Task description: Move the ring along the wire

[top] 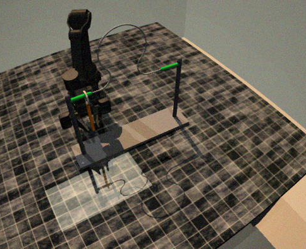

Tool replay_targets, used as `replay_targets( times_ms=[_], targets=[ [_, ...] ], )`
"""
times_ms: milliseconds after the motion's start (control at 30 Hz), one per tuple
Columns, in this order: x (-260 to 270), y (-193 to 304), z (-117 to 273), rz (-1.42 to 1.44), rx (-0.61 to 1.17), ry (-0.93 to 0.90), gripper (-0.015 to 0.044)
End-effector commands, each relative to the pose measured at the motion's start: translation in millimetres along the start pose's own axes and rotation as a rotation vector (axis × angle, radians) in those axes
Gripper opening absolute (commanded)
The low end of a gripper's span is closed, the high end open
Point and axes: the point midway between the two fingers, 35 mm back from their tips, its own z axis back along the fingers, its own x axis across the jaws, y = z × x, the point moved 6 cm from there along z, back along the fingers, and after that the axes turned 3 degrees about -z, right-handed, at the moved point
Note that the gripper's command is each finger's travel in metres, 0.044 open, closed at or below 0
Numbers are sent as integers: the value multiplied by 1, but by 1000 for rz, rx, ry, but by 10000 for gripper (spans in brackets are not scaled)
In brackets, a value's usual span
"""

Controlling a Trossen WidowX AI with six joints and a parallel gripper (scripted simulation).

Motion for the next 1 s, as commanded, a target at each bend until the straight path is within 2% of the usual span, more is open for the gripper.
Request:
replay_targets(
  times_ms=[0, 767, 967],
  targets=[
    [1, 1, -6, -7, 0, 2, 160],
    [2, 2, -15, -7, -1, 2, 160],
    [3, 3, -15, -1, 0, -3, 3]
  ],
)
